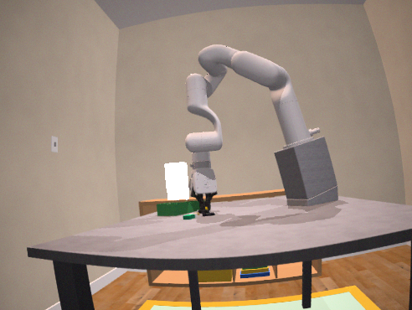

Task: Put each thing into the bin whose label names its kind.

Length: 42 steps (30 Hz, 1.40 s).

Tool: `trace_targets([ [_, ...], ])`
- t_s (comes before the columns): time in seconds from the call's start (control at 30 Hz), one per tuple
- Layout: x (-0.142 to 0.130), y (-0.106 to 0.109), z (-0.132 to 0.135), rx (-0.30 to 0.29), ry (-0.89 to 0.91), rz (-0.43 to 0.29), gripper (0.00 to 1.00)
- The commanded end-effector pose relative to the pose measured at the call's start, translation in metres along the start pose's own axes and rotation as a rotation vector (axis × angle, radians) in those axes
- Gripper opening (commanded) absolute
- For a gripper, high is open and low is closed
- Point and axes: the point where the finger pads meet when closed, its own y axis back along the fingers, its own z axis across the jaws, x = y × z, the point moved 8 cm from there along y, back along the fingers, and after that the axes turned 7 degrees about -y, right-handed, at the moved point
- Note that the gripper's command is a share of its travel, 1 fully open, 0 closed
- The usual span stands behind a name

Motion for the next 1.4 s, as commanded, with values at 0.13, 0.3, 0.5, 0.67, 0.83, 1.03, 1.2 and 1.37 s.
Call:
trace_targets([
  [0.13, 0.001, 0.001, -0.001, 0.001, 0.0, 0.002, 0.0],
  [0.3, 0.001, 0.011, 0.0, 0.001, 0.0, 0.002, 0.0],
  [0.5, 0.001, 0.027, 0.0, 0.001, 0.0, 0.002, 0.0],
  [0.67, 0.001, 0.041, 0.0, 0.001, 0.0, 0.002, 0.0],
  [0.83, 0.001, 0.057, 0.0, 0.001, 0.0, 0.002, 0.0],
  [1.03, 0.001, 0.061, 0.0, 0.001, 0.0, 0.002, 0.0],
  [1.2, 0.001, 0.061, 0.0, 0.001, 0.0, 0.002, 0.0],
  [1.37, 0.001, 0.061, 0.0, 0.001, 0.0, 0.002, 0.0],
])
